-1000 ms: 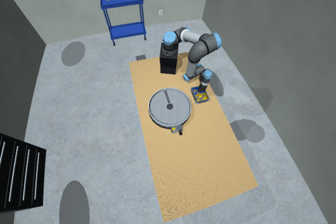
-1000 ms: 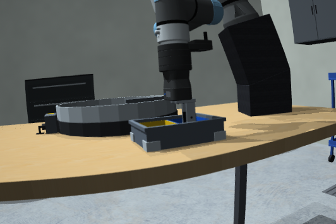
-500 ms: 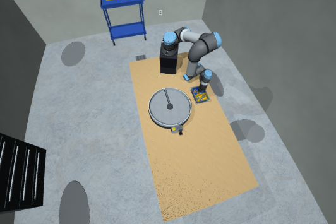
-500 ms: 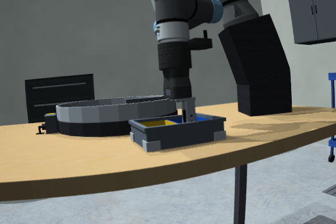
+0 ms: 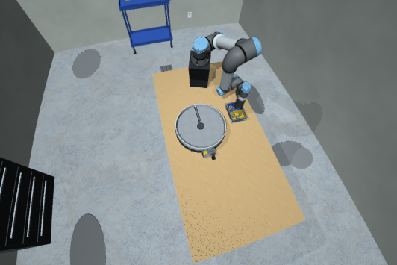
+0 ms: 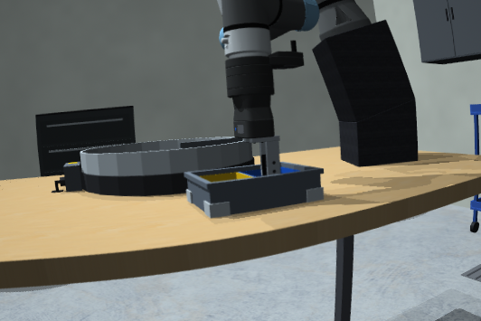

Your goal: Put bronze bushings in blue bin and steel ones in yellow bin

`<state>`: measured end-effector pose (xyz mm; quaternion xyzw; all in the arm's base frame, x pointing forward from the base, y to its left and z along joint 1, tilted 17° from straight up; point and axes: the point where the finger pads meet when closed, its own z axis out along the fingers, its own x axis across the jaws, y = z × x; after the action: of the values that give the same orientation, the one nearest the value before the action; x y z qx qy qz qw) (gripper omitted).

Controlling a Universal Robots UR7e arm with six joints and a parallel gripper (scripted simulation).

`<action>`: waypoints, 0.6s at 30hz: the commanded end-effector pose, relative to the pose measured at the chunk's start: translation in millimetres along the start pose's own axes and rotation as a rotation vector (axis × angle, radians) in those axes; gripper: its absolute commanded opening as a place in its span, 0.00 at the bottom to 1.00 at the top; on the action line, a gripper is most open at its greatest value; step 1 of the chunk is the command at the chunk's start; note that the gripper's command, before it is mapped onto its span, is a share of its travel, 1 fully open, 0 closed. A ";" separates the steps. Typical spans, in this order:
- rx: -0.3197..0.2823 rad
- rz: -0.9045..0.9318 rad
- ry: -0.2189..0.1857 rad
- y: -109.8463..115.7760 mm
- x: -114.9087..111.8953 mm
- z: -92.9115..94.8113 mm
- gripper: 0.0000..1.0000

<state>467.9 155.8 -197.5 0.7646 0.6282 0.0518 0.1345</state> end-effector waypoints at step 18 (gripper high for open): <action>-0.001 0.000 0.001 0.4 0.2 -83.2 0.42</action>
<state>454.5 163.5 -146.3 0.7645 0.6282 0.0523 0.1347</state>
